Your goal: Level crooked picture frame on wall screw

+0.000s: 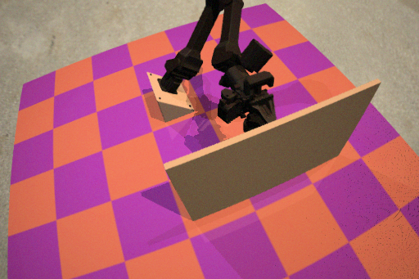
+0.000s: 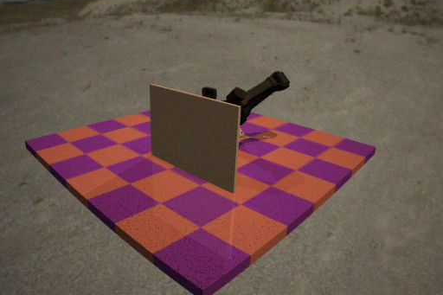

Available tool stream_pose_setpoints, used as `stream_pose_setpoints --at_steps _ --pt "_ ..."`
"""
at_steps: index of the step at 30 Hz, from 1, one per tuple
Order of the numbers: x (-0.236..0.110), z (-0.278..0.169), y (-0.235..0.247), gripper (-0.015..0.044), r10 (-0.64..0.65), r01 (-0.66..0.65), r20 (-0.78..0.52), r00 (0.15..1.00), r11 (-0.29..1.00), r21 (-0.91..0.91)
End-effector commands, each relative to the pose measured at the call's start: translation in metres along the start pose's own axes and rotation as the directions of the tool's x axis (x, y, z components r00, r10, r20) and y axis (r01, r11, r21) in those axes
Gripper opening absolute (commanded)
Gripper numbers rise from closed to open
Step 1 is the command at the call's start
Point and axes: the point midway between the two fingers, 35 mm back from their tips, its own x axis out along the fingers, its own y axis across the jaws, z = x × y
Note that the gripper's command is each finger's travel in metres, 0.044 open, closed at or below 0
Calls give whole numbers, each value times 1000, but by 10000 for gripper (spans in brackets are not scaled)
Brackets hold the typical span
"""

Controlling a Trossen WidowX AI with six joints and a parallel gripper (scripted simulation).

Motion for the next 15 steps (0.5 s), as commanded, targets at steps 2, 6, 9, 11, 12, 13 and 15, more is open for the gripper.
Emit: stream_pose_setpoints --at_steps 2,6,9,11,12,13,15 --pt "0 0 0 0 -1 1 0 1000 999 -32" --pt "0 0 0 105 0 0 0 1000 1000 -10" --pt "0 0 0 184 0 0 0 1000 1000 -10" --pt "0 0 0 236 0 0 0 1000 1000 -10" --pt "0 0 0 260 0 0 0 1000 1000 -10" --pt "0 0 0 260 0 0 0 1000 1000 -10" --pt "0 0 0 260 0 0 0 1000 1000 -10"
